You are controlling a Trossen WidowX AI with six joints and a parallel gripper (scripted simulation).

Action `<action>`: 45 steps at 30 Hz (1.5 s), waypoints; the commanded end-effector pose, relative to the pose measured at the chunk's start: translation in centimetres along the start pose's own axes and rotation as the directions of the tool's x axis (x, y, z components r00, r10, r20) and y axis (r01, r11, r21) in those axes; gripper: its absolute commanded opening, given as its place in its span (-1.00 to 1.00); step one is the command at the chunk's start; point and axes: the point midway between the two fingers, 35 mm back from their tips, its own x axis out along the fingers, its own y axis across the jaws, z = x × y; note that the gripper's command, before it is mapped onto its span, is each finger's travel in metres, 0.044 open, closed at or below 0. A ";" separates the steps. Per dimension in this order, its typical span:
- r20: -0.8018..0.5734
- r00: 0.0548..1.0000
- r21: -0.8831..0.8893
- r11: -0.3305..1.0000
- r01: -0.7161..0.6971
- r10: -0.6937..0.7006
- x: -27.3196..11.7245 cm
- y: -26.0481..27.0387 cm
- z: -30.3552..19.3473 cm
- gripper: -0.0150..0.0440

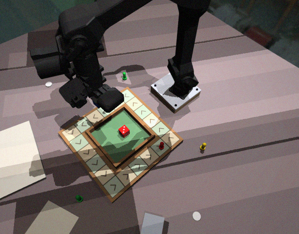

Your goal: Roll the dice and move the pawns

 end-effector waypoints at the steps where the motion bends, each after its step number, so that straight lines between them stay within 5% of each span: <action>1: 0.009 1.000 0.027 1.000 -0.002 0.002 0.2 1.4 1.2 -0.49; 14: 0.014 1.000 0.097 0.995 -0.008 0.007 1.2 5.7 3.7 -0.49; 25: 0.358 0.933 0.113 0.993 -0.020 -0.022 2.1 5.3 4.5 -0.49; 37: 0.696 0.715 0.102 0.995 -0.012 -0.062 2.3 5.2 5.0 -0.49; 45: 0.752 0.655 0.097 0.995 -0.007 -0.068 0.9 5.4 3.7 -0.49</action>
